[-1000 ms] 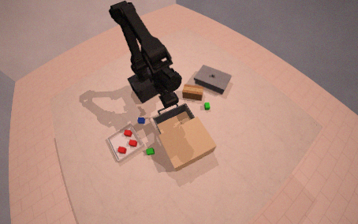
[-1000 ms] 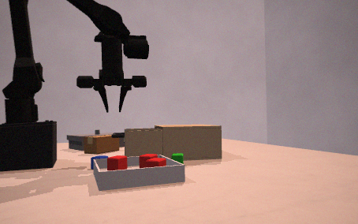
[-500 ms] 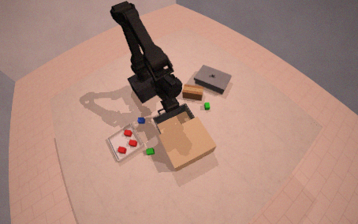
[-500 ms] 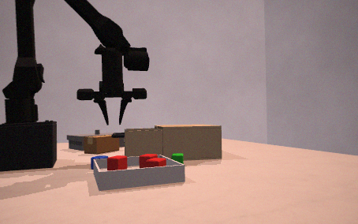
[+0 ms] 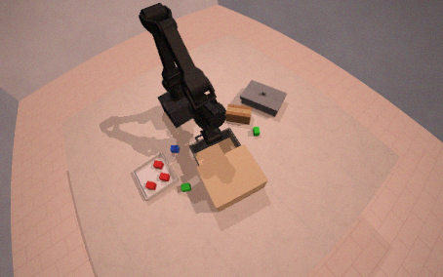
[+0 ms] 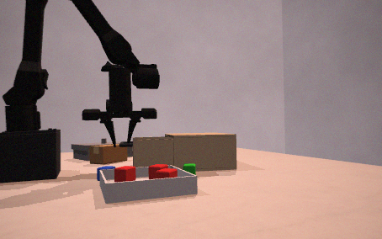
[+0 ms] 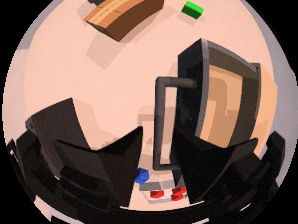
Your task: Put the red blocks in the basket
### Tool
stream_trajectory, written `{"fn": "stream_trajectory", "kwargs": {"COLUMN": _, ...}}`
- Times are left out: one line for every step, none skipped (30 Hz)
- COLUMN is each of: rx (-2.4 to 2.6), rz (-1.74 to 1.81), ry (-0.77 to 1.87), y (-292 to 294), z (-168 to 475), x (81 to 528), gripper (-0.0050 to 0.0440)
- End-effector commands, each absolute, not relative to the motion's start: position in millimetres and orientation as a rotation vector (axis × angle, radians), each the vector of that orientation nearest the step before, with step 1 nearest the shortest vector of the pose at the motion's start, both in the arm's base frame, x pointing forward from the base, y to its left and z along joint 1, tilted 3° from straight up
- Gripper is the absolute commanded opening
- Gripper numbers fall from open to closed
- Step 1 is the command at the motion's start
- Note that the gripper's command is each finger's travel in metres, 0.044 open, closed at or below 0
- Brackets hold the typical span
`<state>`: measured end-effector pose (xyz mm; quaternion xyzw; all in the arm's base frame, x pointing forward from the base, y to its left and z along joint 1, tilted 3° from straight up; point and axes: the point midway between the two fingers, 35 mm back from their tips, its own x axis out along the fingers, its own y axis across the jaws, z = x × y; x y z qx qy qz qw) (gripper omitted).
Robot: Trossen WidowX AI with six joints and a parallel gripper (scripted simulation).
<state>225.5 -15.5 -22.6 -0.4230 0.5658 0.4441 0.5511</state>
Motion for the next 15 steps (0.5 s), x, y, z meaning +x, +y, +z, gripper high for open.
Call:
{"fn": "stream_trajectory", "kwargs": {"rx": -0.995, "rz": 1.062, "ry": 1.348, "y": -14.9, "z": -34.3, "x": 221.0, "gripper": 0.0148}}
{"fn": "stream_trajectory", "kwargs": {"rx": -0.995, "rz": 1.062, "ry": 1.348, "y": -14.9, "z": -34.3, "x": 221.0, "gripper": 0.0148}}
{"fn": "stream_trajectory", "kwargs": {"rx": -0.995, "rz": 1.062, "ry": 1.348, "y": -14.9, "z": -34.3, "x": 221.0, "gripper": 0.0148}}
{"fn": "stream_trajectory", "kwargs": {"rx": -0.995, "rz": 1.062, "ry": 1.348, "y": -14.9, "z": -34.3, "x": 221.0, "gripper": 0.0148}}
{"fn": "stream_trajectory", "kwargs": {"rx": -0.995, "rz": 1.062, "ry": 1.348, "y": -14.9, "z": -34.3, "x": 221.0, "gripper": 0.0148}}
{"fn": "stream_trajectory", "kwargs": {"rx": -0.995, "rz": 1.062, "ry": 1.348, "y": -14.9, "z": -34.3, "x": 221.0, "gripper": 0.0148}}
{"fn": "stream_trajectory", "kwargs": {"rx": -0.995, "rz": 1.062, "ry": 1.348, "y": -14.9, "z": -34.3, "x": 221.0, "gripper": 0.0148}}
{"fn": "stream_trajectory", "kwargs": {"rx": -0.995, "rz": 1.062, "ry": 1.348, "y": -14.9, "z": -34.3, "x": 221.0, "gripper": 0.0148}}
{"fn": "stream_trajectory", "kwargs": {"rx": -0.995, "rz": 1.062, "ry": 1.348, "y": -14.9, "z": -34.3, "x": 221.0, "gripper": 0.0148}}
{"fn": "stream_trajectory", "kwargs": {"rx": -0.995, "rz": 1.062, "ry": 1.348, "y": -14.9, "z": -34.3, "x": 221.0, "gripper": 0.0148}}
{"fn": "stream_trajectory", "kwargs": {"rx": -0.995, "rz": 1.062, "ry": 1.348, "y": -14.9, "z": -34.3, "x": 221.0, "gripper": 0.0148}}
{"fn": "stream_trajectory", "kwargs": {"rx": -0.995, "rz": 1.062, "ry": 1.348, "y": -14.9, "z": -34.3, "x": 221.0, "gripper": 0.0148}}
{"fn": "stream_trajectory", "kwargs": {"rx": -0.995, "rz": 1.062, "ry": 1.348, "y": -14.9, "z": -34.3, "x": 221.0, "gripper": 0.0148}}
{"fn": "stream_trajectory", "kwargs": {"rx": -0.995, "rz": 1.062, "ry": 1.348, "y": -14.9, "z": -34.3, "x": 221.0, "gripper": 0.0000}}
{"fn": "stream_trajectory", "kwargs": {"rx": -0.995, "rz": 1.062, "ry": 1.348, "y": -14.9, "z": -34.3, "x": 221.0, "gripper": 0.0000}}
